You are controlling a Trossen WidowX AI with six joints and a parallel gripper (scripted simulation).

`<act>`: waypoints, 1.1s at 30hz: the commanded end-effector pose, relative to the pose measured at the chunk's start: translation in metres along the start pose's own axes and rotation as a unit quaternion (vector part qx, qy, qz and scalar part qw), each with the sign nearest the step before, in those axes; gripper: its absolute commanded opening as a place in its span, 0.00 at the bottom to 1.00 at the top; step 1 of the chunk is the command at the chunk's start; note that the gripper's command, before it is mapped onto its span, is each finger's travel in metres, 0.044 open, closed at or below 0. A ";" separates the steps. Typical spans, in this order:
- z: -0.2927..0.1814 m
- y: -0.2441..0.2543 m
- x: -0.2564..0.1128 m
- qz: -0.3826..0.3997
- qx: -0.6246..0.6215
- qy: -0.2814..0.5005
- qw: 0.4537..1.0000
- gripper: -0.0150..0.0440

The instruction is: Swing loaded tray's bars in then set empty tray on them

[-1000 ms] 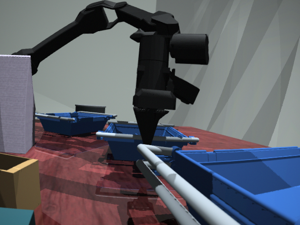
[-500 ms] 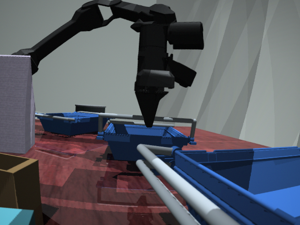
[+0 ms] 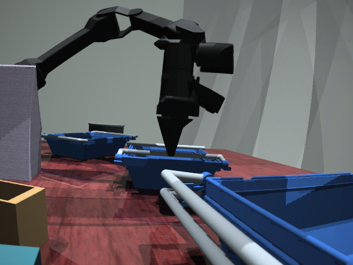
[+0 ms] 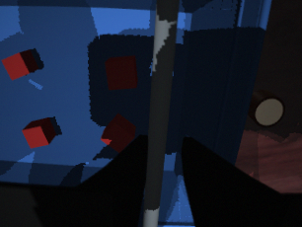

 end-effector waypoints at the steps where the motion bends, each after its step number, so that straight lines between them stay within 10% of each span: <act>1: 0.001 -0.005 -0.024 -0.005 0.000 -0.005 1.000 0.40; 26: 0.001 -0.006 -0.027 -0.004 0.001 -0.008 1.000 0.40; 33: 0.001 -0.006 -0.027 -0.004 0.001 -0.008 1.000 0.25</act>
Point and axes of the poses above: the point midway between the two fingers, 35 mm back from their tips, its own x axis out along the fingers, its own y axis across the jaws, z = x × y, the point moved 1 cm from there along -x, back along the fingers, and after that the axes turned 9 degrees about -x, right-handed, at the moved point
